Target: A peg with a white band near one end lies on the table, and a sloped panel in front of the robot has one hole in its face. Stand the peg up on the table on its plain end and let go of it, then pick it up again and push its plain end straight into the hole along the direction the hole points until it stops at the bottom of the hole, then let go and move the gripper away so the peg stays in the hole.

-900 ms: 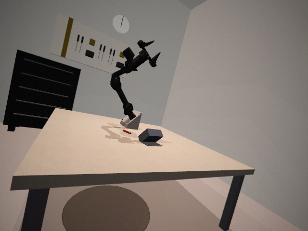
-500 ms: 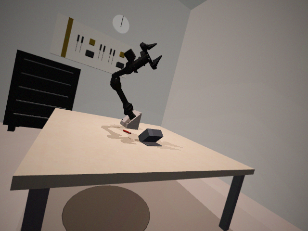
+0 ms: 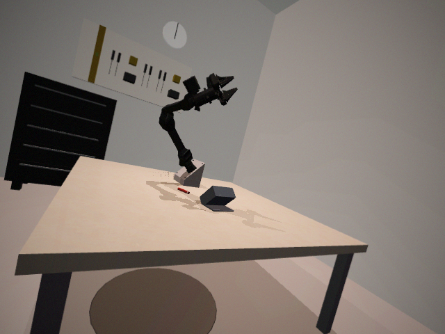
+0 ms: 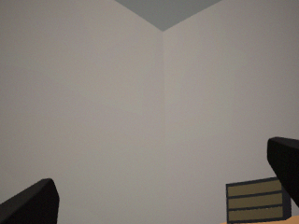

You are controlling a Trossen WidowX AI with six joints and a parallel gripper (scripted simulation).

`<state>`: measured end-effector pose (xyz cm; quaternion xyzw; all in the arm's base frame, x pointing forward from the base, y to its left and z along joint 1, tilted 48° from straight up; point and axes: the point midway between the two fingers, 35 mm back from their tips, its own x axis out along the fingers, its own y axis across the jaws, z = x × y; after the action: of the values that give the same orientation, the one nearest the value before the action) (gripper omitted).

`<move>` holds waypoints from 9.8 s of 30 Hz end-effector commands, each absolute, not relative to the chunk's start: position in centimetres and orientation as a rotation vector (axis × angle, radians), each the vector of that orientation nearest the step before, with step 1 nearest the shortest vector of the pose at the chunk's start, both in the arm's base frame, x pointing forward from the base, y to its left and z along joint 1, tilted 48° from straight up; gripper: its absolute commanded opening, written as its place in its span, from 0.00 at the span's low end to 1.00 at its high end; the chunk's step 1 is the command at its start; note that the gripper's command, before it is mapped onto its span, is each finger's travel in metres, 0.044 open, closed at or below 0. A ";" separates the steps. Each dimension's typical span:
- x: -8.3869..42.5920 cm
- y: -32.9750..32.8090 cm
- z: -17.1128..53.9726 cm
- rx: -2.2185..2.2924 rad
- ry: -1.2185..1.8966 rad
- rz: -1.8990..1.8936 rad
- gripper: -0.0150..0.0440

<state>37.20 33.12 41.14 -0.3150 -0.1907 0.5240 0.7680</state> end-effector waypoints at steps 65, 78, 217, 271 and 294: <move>39.7 18.0 17.7 0.733 0.927 -0.114 1.00; 37.6 13.6 14.1 0.957 0.905 -0.521 1.00; 27.1 -7.7 4.5 1.422 -0.214 -1.571 0.34; 24.7 -6.8 7.0 1.741 0.067 -1.198 0.34; 23.5 -6.8 8.0 1.854 0.187 -1.020 0.34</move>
<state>23.63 -6.81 7.73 -0.7549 -0.0708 0.4338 -0.4868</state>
